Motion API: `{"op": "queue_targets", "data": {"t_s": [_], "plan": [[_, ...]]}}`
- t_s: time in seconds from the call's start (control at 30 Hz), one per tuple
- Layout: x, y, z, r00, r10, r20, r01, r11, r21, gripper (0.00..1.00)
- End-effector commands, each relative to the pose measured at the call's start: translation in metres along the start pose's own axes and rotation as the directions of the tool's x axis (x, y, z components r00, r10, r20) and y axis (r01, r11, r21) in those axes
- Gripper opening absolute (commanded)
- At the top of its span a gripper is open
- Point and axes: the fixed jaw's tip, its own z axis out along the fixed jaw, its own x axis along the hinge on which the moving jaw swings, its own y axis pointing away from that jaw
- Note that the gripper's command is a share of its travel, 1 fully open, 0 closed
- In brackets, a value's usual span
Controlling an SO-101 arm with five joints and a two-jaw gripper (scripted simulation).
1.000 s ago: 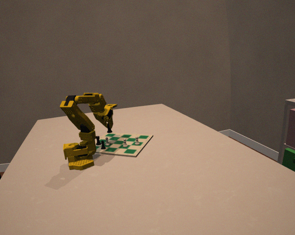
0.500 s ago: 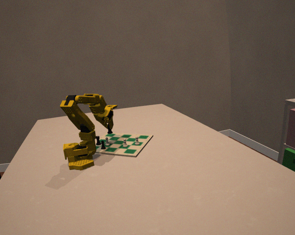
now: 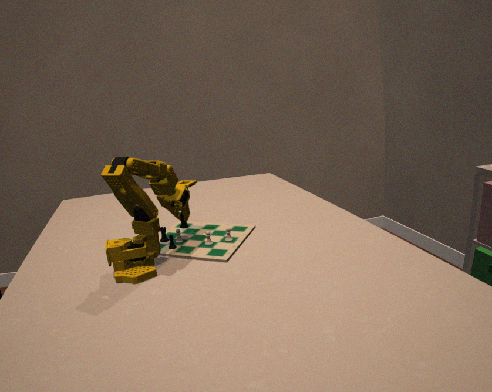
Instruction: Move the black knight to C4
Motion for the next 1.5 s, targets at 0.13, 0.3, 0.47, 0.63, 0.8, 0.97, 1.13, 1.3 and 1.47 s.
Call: {"op": "queue_targets", "data": {"t_s": [0.13, 0.3, 0.47, 0.63, 0.8, 0.97, 1.13, 1.3, 1.47], "plan": [[0.007, 0.0, 0.008, 1.0, -0.007, -0.019, 0.007, 1.0, -0.001, 0.0], [0.009, 0.0, 0.01, 1.0, -0.007, -0.02, 0.007, 1.0, -0.001, 0.0], [0.009, 0.0, 0.011, 1.0, -0.007, -0.02, 0.007, 1.0, -0.001, 0.0], [0.009, 0.0, 0.011, 1.0, -0.007, -0.02, 0.007, 1.0, -0.001, 0.0], [0.012, 0.0, 0.012, 1.0, -0.008, -0.02, 0.008, 1.0, -0.001, 0.0], [0.016, 0.001, 0.013, 1.0, -0.01, -0.02, 0.01, 1.0, -0.002, 0.0], [0.016, 0.001, 0.013, 1.0, -0.01, -0.02, 0.01, 1.0, -0.002, 0.0], [0.015, 0.001, 0.013, 1.0, -0.011, -0.02, 0.011, 1.0, -0.003, 0.0], [0.013, 0.001, 0.011, 1.0, -0.012, -0.02, 0.012, 1.0, -0.004, 0.0]]}}
